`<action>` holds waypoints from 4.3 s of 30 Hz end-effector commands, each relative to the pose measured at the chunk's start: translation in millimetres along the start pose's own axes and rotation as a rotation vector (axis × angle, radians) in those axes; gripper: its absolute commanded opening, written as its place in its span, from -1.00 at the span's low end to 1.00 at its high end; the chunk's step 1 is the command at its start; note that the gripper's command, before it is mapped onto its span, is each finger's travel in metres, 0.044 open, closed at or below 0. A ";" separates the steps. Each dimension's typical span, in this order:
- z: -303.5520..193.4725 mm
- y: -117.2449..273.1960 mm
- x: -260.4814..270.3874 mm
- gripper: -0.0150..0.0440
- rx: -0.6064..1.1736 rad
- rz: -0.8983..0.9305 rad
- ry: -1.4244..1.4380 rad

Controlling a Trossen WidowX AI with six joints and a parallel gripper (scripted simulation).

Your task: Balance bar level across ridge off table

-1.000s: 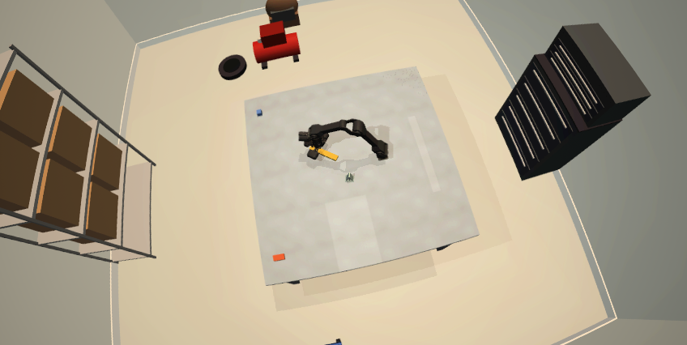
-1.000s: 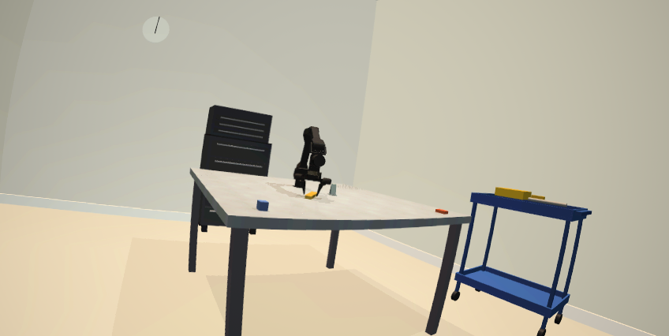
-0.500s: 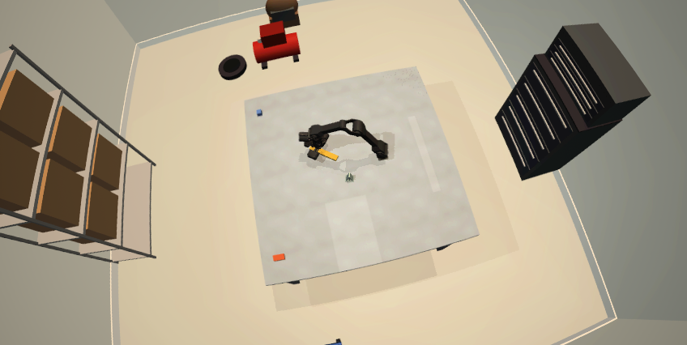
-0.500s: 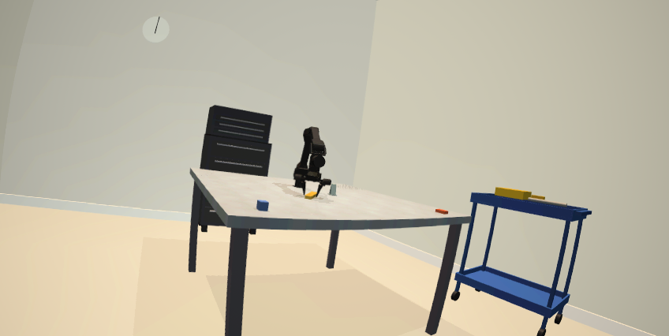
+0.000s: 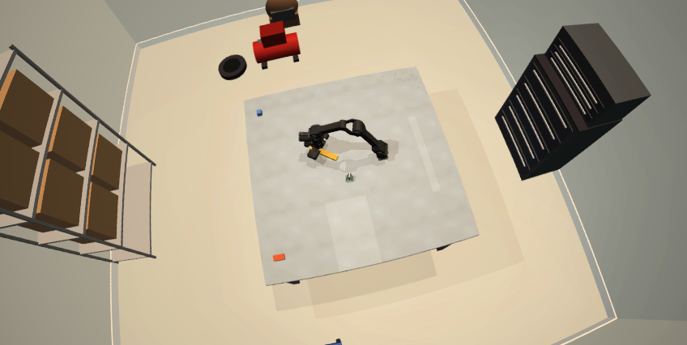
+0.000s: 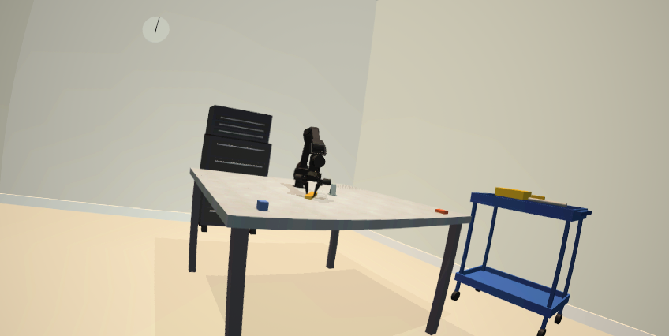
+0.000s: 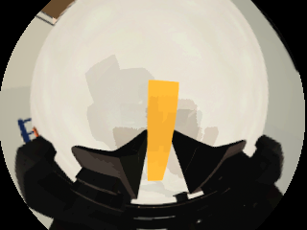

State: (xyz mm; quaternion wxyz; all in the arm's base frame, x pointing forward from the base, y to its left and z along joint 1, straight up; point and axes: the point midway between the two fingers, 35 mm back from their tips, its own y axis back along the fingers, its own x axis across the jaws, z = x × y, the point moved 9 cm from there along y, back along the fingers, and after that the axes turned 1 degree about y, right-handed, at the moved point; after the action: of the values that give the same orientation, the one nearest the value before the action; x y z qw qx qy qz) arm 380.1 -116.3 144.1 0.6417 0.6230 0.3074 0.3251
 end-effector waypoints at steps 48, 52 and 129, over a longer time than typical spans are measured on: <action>-6.9 115.9 7.0 -0.49 0.000 0.003 0.010; -18.4 117.5 17.8 -0.49 0.001 0.004 0.032; -221.1 92.4 102.2 -0.49 0.017 0.017 0.368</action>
State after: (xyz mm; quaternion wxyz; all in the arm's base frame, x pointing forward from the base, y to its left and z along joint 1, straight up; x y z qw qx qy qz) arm 261.3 99.0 235.5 0.5667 0.5595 0.4182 0.4369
